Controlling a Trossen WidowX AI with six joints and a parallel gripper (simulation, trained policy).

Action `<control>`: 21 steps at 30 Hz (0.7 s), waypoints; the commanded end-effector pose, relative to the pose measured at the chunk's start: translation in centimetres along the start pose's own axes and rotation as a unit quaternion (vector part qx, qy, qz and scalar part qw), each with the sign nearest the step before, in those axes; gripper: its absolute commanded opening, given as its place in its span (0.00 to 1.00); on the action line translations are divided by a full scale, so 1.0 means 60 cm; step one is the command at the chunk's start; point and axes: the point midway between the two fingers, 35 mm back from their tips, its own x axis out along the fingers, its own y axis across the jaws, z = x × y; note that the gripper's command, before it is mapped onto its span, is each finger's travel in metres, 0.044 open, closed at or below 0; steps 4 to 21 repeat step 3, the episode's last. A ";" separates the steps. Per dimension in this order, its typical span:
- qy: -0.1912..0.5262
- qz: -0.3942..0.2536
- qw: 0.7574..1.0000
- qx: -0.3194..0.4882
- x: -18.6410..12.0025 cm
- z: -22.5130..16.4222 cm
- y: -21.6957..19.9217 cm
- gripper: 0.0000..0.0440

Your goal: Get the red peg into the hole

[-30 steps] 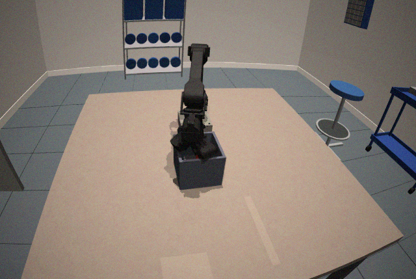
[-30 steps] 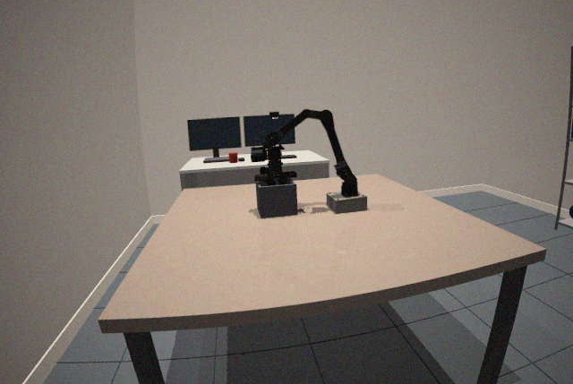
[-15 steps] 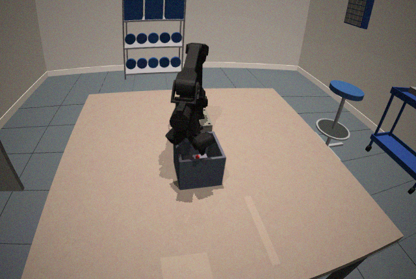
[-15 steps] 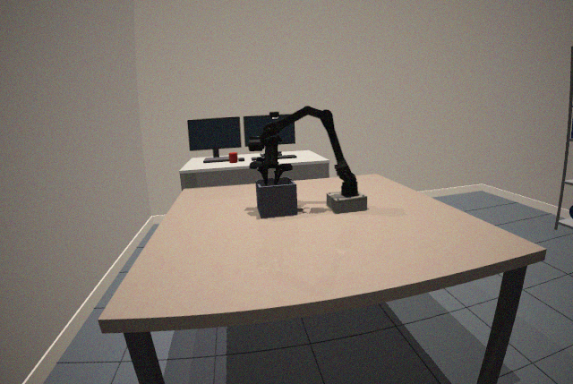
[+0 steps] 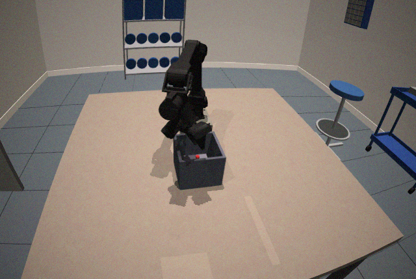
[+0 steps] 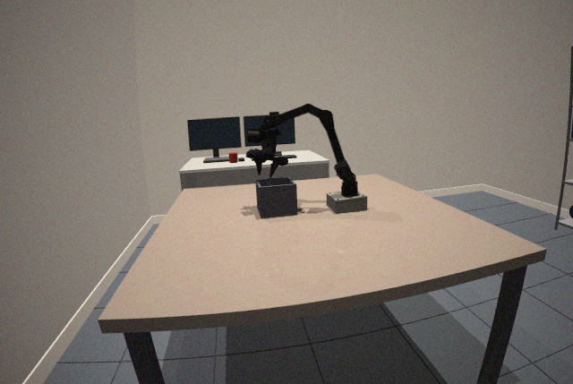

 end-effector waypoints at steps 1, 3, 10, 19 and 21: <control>0.006 0.019 1.000 -0.010 -0.016 0.005 0.014 0.61; 0.006 0.028 0.999 -0.015 -0.025 0.008 0.020 0.62; 0.006 0.028 0.999 -0.015 -0.025 0.008 0.020 0.62; 0.006 0.028 0.999 -0.015 -0.025 0.008 0.020 0.62; 0.006 0.028 0.999 -0.015 -0.025 0.008 0.020 0.62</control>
